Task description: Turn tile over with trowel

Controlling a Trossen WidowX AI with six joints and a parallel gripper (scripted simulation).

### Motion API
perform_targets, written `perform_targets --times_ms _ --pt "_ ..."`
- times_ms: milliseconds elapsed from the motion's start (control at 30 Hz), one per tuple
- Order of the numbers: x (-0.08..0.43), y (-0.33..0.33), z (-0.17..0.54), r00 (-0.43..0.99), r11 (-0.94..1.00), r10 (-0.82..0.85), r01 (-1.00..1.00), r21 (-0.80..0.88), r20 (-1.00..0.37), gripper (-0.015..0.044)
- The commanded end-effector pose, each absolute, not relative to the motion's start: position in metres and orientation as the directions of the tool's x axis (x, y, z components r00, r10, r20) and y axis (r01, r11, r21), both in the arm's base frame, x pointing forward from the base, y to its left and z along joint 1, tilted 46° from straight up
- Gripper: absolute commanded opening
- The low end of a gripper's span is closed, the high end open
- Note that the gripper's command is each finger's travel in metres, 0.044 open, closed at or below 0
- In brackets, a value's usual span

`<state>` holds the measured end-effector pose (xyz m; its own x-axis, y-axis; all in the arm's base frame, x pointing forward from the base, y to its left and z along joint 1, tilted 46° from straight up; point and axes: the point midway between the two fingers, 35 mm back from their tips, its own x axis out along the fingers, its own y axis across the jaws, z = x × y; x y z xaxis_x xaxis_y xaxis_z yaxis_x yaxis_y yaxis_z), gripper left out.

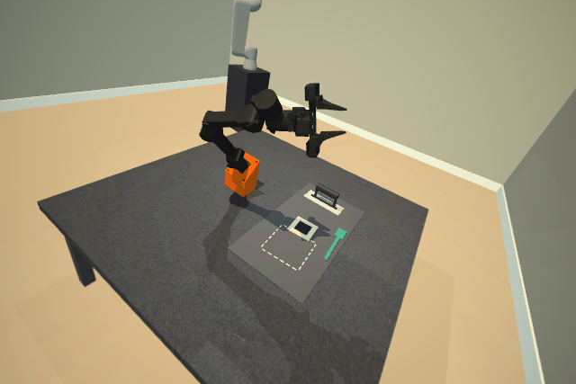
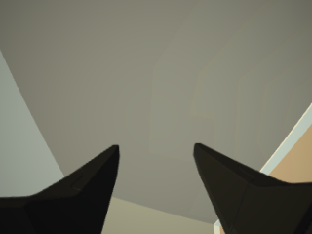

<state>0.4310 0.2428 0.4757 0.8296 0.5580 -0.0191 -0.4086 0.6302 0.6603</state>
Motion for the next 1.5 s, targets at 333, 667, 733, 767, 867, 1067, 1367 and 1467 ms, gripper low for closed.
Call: perform_targets --times_ms 333,667,733,767,867,1067,1367,1467 --pt "0.478 0.29 0.323 0.786 0.793 0.449 -0.132 0.594 -0.425 0.027" --pt "0.477 0.314 0.2 0.66 0.917 0.305 -0.008 0.399 -0.687 0.027" --pt "0.476 0.315 0.177 0.631 0.935 0.265 0.018 0.355 -0.729 0.027" --pt "0.475 0.315 0.166 0.616 0.943 0.244 0.03 0.331 -0.749 0.027" --pt "0.47 0.316 0.132 0.569 0.965 0.177 0.061 0.256 -0.803 0.027" --pt "0.455 0.312 0.068 0.47 0.991 0.034 0.098 0.09 -0.882 0.027" --pt "0.424 0.296 -0.016 0.326 0.98 -0.197 0.091 -0.177 -0.925 0.027" --pt "0.412 0.289 -0.041 0.281 0.961 -0.278 0.076 -0.267 -0.918 0.027"
